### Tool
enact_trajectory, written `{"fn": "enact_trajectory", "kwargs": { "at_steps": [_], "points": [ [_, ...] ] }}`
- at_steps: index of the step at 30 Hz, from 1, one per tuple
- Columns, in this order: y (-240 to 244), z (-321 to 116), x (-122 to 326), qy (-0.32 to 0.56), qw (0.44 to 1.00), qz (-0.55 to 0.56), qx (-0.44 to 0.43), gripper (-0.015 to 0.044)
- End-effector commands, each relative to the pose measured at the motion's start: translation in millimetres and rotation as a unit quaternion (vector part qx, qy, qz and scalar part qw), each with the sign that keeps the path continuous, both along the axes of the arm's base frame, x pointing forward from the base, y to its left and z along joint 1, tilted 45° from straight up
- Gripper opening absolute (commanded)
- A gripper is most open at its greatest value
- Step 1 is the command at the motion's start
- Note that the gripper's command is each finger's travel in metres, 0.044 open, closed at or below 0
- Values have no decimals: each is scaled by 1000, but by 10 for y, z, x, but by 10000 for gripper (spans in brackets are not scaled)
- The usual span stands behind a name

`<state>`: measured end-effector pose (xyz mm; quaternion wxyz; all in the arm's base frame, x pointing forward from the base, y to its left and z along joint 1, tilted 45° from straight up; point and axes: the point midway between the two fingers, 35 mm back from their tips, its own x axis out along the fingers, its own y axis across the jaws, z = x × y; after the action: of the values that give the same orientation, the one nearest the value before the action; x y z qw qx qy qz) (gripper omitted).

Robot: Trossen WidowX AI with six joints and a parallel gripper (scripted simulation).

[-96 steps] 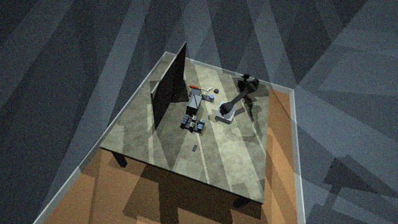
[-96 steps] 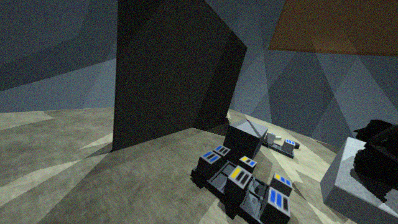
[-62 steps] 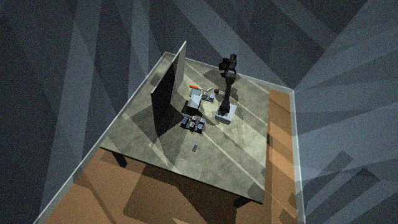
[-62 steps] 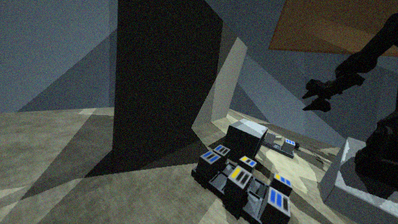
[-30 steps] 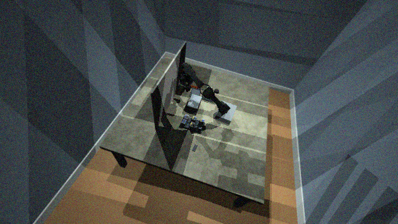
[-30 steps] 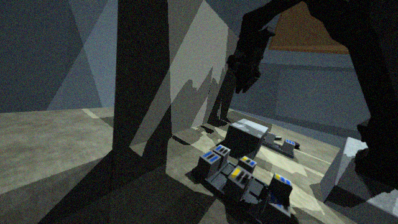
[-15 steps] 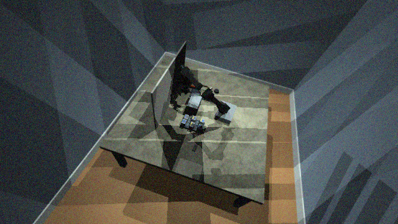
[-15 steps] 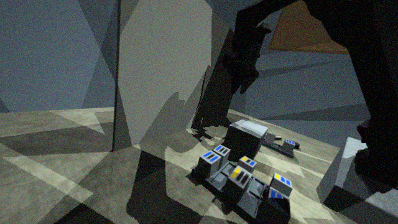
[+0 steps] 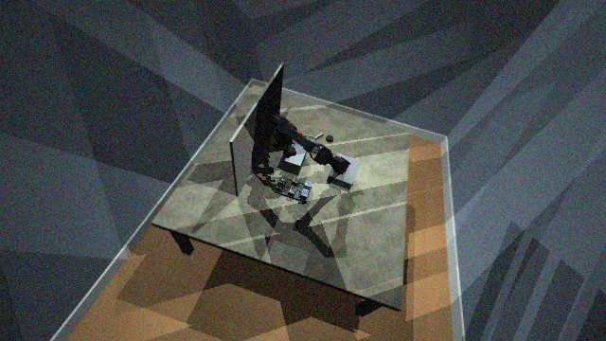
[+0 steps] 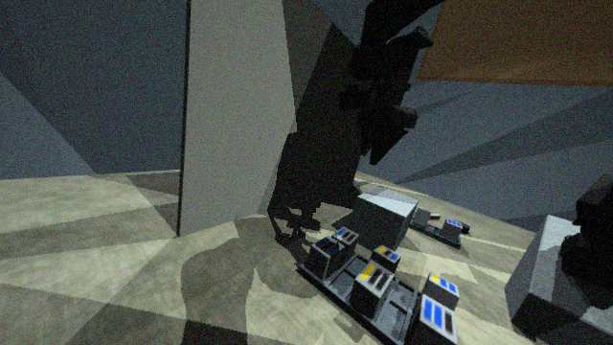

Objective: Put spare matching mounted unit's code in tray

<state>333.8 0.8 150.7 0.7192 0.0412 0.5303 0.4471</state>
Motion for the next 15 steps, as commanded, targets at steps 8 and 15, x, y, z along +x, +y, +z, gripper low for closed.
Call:
{"fn": "enact_trajectory", "kwargs": {
  "at_steps": [8,15],
  "points": [
    [894,228,-1002,-308,895,322,-4,440],
    [905,227,-1019,-312,892,326,-4,440]
  ]
}}
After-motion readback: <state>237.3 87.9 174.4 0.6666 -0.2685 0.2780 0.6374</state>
